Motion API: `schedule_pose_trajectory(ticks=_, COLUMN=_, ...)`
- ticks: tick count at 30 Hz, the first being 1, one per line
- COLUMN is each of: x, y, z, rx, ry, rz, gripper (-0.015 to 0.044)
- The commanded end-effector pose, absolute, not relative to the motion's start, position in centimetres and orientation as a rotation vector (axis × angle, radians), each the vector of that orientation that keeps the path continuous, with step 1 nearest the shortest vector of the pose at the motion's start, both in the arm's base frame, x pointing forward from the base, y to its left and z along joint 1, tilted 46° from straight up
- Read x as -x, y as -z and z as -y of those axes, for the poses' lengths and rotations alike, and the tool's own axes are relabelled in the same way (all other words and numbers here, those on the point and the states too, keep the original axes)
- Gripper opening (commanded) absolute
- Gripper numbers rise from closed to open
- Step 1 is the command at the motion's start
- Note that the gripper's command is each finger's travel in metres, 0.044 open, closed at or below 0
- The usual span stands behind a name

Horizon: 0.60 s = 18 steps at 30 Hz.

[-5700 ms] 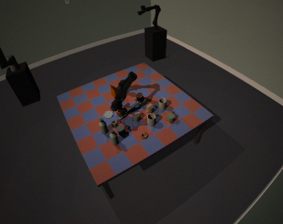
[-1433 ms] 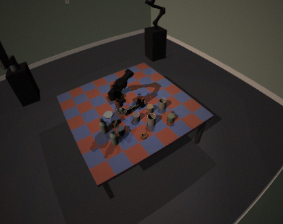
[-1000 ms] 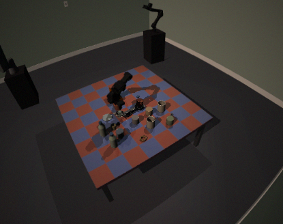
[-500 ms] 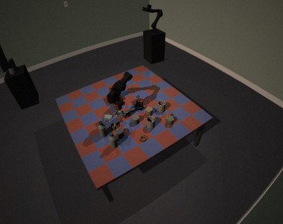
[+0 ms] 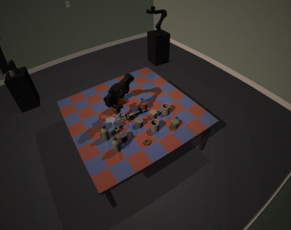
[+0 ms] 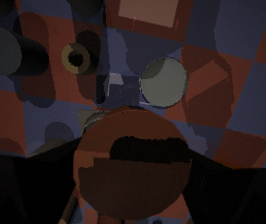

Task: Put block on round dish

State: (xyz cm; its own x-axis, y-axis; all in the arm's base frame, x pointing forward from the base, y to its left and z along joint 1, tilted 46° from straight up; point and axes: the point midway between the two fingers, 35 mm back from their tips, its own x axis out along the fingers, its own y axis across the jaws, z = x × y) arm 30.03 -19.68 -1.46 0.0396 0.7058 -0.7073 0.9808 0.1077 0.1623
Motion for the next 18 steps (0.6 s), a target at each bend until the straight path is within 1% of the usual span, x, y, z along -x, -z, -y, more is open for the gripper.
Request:
schedule_pose_trajectory(ticks=1, x=-27.8, y=3.9, z=21.1, rx=-1.647, ry=0.537, rz=-1.723, gripper=0.0)
schedule_pose_trajectory(ticks=10, x=-22.4, y=9.3, z=22.8, rx=-1.622, ry=0.539, rz=-1.735, gripper=0.0)
schedule_pose_trajectory(ticks=18, x=-17.3, y=13.6, z=23.1, rx=-1.605, ry=0.529, rz=-1.753, gripper=0.0)
